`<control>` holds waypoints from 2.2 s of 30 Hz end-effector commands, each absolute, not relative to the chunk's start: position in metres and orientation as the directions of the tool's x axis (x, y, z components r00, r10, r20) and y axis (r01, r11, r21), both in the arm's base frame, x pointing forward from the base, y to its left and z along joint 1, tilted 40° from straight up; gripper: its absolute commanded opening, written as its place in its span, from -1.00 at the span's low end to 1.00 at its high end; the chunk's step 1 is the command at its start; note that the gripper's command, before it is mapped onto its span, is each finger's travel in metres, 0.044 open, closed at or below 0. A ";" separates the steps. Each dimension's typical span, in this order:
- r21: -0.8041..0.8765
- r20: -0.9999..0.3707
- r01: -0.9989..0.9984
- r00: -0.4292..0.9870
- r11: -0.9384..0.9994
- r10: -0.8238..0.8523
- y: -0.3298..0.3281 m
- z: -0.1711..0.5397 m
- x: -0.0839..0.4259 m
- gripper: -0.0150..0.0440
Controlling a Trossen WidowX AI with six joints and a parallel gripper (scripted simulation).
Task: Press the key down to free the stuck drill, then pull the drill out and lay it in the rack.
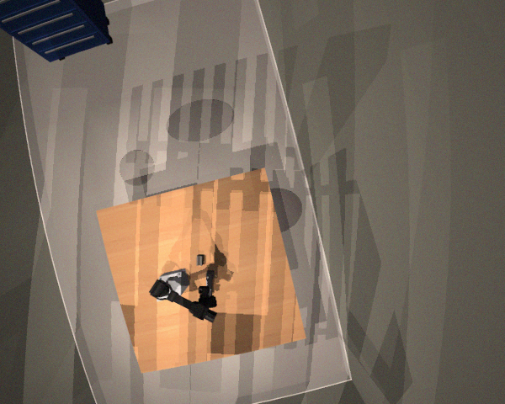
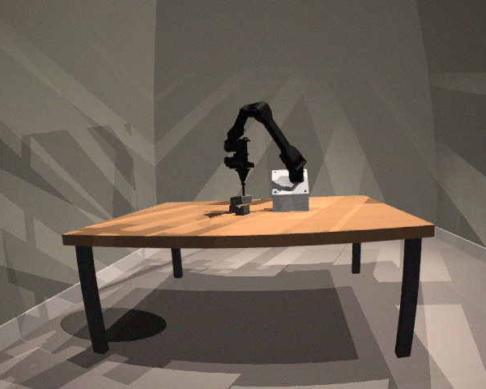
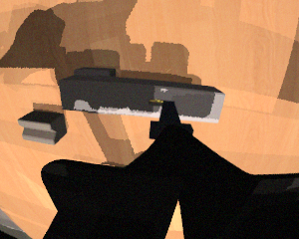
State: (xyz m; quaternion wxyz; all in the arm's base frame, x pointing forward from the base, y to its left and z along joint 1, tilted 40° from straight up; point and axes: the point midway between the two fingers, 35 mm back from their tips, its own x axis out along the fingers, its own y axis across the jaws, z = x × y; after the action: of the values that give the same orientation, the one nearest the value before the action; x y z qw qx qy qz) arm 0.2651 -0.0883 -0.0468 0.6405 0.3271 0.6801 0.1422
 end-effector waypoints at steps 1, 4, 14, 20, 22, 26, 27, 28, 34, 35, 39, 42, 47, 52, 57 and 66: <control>0.615 -0.774 0.268 0.025 0.742 0.632 -0.085 -0.047 0.261 -0.49; 0.615 -0.774 0.268 0.025 0.742 0.632 -0.085 -0.047 0.259 -0.49; 0.615 -0.774 0.268 0.024 0.742 0.633 -0.084 -0.046 0.253 -0.49; 0.615 -0.774 0.268 0.024 0.742 0.633 -0.083 -0.045 0.251 -0.49; 0.615 -0.774 0.268 0.024 0.742 0.633 -0.083 -0.046 0.251 -0.49; 0.615 -0.774 0.268 0.024 0.742 0.633 -0.083 -0.047 0.253 -0.49; 0.615 -0.774 0.268 0.025 0.742 0.633 -0.083 -0.047 0.254 -0.49; 0.615 -0.774 0.268 0.025 0.742 0.633 -0.082 -0.048 0.254 -0.49; 0.615 -0.774 0.268 0.025 0.742 0.633 -0.081 -0.051 0.257 -0.49; 0.615 -0.774 0.268 0.025 0.742 0.633 -0.081 -0.051 0.257 -0.49; 0.615 -0.774 0.268 0.025 0.742 0.633 -0.081 -0.053 0.259 -0.49; 0.615 -0.774 0.268 0.025 0.742 0.633 -0.080 -0.054 0.259 -0.49; 0.615 -0.774 0.268 0.025 0.742 0.633 -0.079 -0.055 0.258 -0.49; 0.615 -0.774 0.268 0.025 0.742 0.633 -0.078 -0.056 0.257 -0.49; 0.615 -0.774 0.268 0.025 0.742 0.633 -0.077 -0.057 0.255 -0.49; 0.615 -0.774 0.268 0.025 0.742 0.633 -0.074 -0.059 0.255 -0.49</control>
State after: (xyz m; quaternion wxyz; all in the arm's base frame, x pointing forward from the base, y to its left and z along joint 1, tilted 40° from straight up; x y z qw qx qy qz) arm 0.2632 -0.0855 -0.0498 0.6526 0.3273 0.6689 0.1397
